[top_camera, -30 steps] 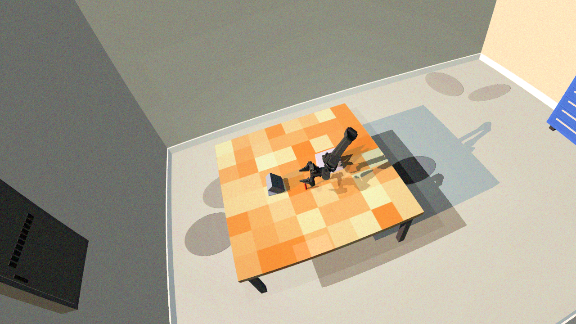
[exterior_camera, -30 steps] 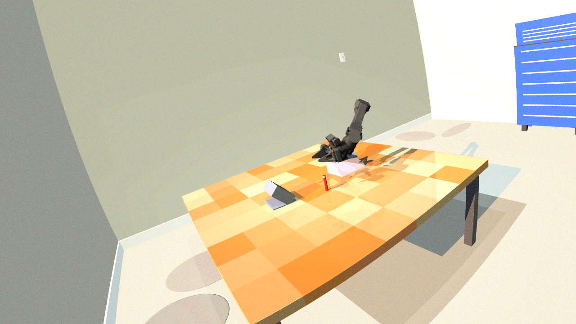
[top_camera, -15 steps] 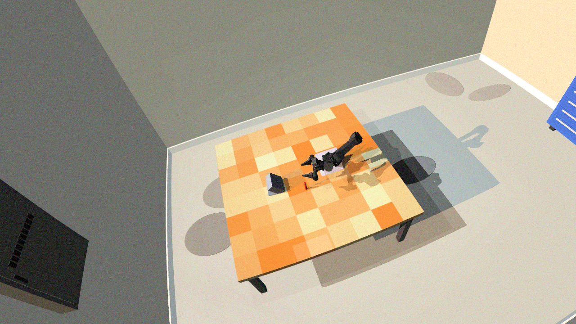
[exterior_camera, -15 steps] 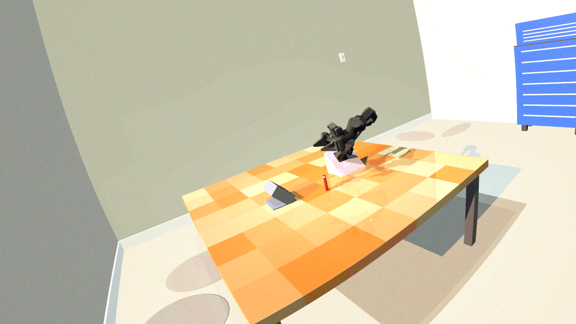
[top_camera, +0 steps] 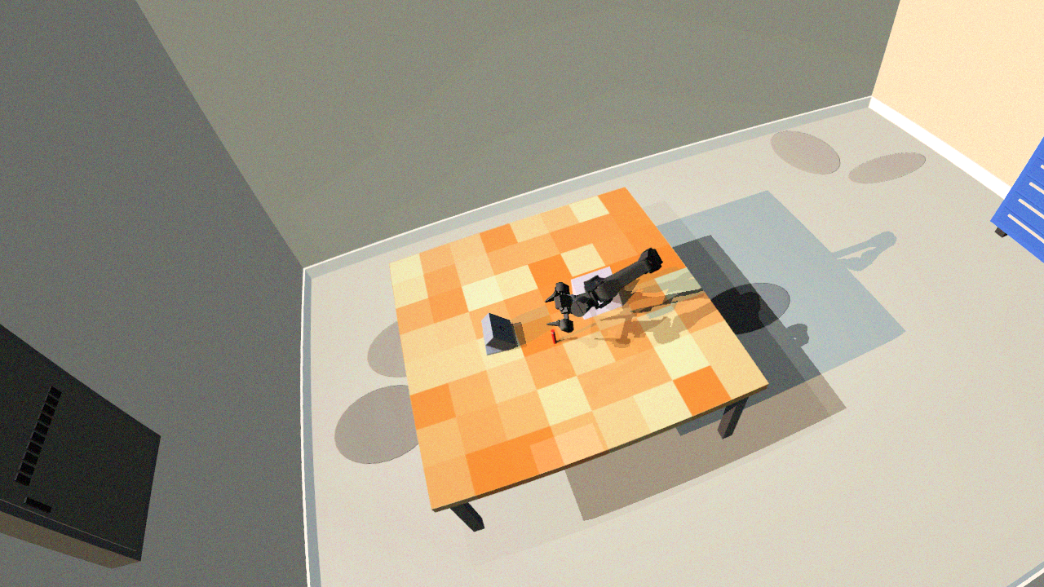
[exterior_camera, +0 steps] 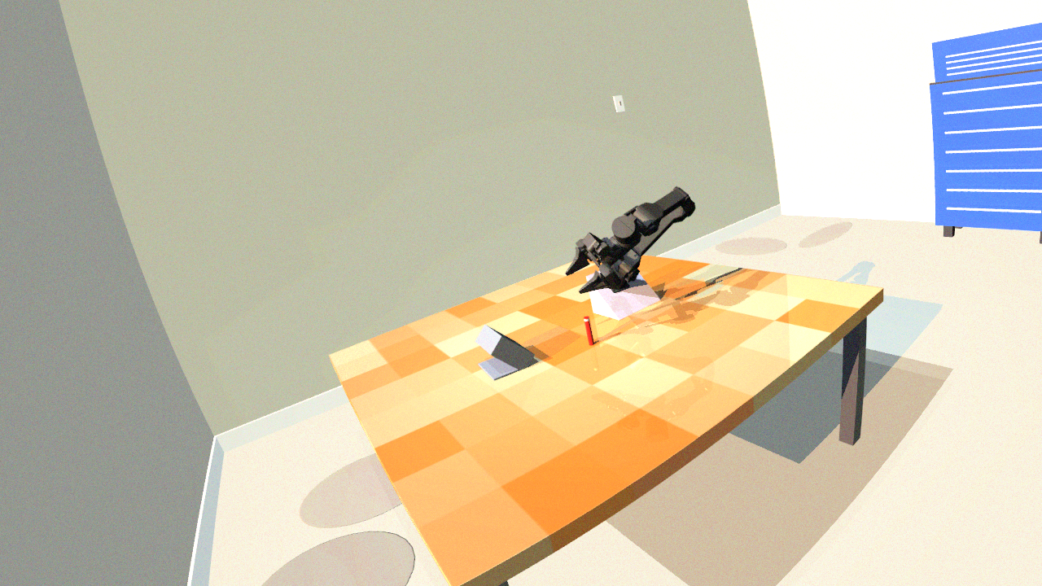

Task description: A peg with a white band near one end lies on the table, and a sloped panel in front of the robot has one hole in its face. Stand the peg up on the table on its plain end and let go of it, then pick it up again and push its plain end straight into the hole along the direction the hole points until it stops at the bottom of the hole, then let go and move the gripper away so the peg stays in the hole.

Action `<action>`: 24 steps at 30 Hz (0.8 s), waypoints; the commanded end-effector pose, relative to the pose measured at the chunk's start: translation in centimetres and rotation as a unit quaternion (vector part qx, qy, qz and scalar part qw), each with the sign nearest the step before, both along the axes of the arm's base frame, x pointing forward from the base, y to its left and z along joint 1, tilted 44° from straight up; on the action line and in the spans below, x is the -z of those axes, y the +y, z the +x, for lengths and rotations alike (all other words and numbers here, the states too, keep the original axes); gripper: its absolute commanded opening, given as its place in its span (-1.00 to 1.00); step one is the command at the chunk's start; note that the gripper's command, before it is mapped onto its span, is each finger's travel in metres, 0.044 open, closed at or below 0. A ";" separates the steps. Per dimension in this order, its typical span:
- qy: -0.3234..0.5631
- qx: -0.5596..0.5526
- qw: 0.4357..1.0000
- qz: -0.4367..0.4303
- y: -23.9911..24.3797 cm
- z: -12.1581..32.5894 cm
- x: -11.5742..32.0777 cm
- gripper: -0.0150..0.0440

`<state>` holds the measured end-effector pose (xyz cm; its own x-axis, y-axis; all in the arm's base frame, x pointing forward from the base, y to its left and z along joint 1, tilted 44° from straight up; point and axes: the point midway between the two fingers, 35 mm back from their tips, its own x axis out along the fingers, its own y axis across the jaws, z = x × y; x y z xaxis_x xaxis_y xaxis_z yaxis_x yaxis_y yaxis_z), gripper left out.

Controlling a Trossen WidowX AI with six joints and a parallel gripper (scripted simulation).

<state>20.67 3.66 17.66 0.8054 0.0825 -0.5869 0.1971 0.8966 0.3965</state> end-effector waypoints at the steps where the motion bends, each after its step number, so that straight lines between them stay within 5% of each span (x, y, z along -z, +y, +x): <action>1: 0.055 -0.034 0.998 -0.015 0.4 0.0 0.9 1.00; 24: 0.331 -0.232 0.911 0.084 2.7 -0.1 3.2 1.00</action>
<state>20.40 6.07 14.40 0.2076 0.3964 -0.8943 0.0572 0.9077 0.4156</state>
